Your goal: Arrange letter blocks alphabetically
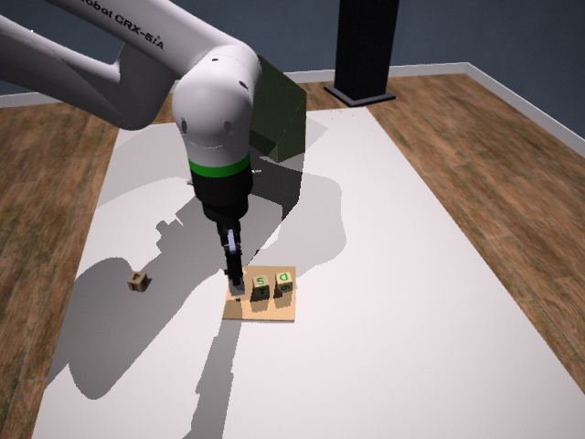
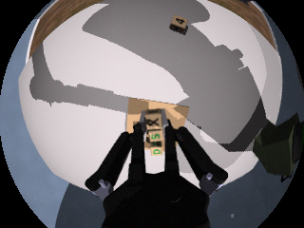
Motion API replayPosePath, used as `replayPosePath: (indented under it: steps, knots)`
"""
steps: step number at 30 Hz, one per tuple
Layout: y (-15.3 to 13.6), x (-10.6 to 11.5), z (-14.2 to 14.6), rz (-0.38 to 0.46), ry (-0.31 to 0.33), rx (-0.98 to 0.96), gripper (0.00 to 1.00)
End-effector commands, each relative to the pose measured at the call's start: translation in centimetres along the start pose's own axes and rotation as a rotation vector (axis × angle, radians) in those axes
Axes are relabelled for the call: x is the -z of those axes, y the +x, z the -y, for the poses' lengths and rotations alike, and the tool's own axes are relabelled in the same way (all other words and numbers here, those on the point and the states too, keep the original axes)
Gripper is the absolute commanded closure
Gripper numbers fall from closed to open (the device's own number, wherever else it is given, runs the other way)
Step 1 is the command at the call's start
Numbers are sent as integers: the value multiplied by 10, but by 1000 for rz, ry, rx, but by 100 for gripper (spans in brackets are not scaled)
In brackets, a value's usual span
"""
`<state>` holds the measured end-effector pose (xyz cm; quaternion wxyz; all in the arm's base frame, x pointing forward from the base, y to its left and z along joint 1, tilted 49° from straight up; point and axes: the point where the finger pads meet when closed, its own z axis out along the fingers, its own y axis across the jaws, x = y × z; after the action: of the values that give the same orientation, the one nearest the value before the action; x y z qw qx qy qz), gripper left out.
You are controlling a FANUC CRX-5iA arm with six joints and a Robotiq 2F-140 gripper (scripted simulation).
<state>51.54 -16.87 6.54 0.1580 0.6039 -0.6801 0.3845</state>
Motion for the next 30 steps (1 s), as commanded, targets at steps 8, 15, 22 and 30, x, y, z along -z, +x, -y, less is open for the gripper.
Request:
replayPosePath:
  steps: [8,15,22,30]
  knots:
    - [0,-20,0,-1,1,-1,84]
    - [0,-20,0,-1,1,-1,84]
    - [0,-20,0,-1,1,-1,84]
    - [0,-22,0,-1,1,-1,84]
